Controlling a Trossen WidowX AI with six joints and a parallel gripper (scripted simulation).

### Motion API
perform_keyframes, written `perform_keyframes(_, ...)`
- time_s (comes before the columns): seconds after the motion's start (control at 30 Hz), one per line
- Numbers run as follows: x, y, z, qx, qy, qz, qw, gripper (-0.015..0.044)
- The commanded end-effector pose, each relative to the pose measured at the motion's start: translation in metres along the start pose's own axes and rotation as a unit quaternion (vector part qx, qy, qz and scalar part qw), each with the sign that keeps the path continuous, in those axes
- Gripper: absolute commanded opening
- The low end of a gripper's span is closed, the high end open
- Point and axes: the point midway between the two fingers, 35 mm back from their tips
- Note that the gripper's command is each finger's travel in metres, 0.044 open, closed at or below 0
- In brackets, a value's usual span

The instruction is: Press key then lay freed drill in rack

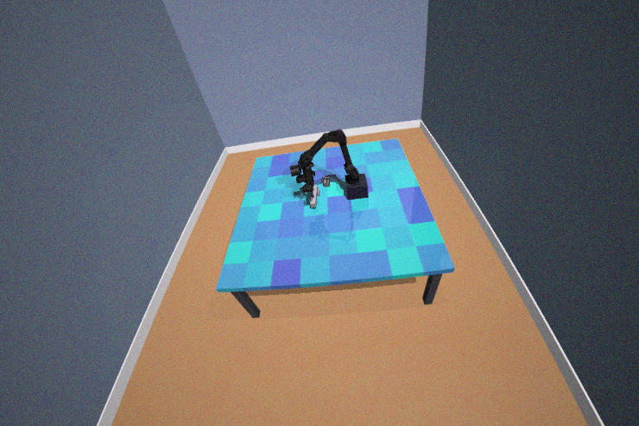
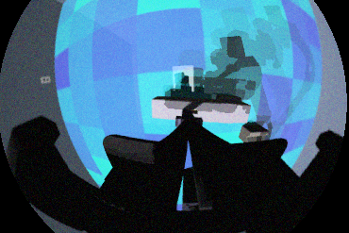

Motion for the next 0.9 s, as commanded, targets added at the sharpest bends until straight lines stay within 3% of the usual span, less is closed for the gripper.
perform_keyframes(0.0,0.0134,-0.0007,-0.0067,-0.002,0.014,-0.004,1.000,0.0000)
perform_keyframes(0.87,0.0230,-0.0011,-0.0086,-0.002,0.015,-0.004,1.000,0.0000)
Point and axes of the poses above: the point midway between the two fingers, 35 mm back from their tips, its own x axis out along the fingers, its own y axis across the jaws, z = x × y, and after that the axes turned 9 degrees about x, right-handed
